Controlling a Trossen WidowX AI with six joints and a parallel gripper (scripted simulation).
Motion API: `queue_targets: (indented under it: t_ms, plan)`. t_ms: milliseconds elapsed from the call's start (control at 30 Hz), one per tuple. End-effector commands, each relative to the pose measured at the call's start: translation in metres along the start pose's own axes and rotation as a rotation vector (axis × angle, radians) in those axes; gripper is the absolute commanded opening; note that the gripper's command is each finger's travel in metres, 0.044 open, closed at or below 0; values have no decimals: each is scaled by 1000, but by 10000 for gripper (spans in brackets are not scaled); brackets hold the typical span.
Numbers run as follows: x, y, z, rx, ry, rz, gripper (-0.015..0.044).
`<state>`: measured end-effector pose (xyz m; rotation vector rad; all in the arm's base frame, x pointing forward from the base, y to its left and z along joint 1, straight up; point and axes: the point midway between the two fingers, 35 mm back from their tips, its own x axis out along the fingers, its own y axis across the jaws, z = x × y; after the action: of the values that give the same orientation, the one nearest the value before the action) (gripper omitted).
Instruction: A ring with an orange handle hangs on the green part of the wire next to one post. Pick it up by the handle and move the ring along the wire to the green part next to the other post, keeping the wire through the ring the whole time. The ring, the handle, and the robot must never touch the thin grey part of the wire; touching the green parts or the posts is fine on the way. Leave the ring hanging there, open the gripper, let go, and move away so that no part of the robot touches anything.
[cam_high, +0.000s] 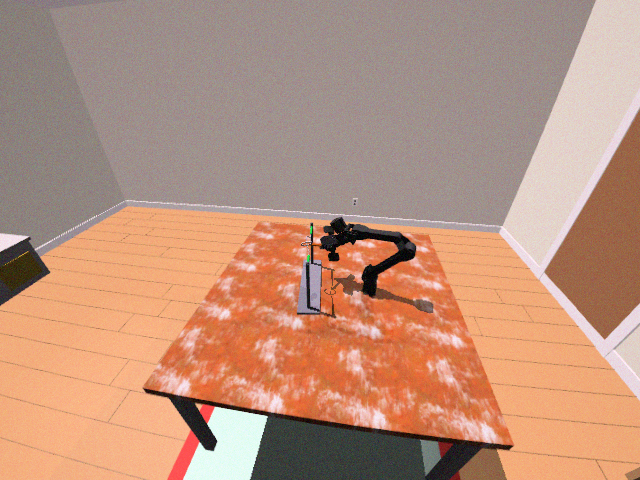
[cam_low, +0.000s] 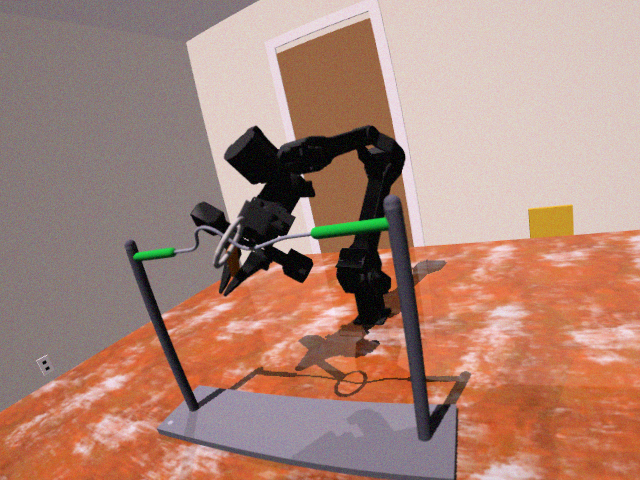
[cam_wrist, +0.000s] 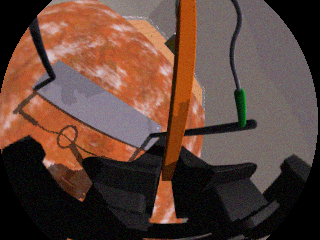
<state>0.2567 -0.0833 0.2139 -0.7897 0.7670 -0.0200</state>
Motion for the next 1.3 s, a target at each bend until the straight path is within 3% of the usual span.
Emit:
queue_targets:
  t_ms: [0,900,1267]
  plan:
    - [0,5,1,7,-6,29,-150]
    - [-22,79,14,366,-1,524,-150]
    - [-36,97,24,465,1,635,-150]
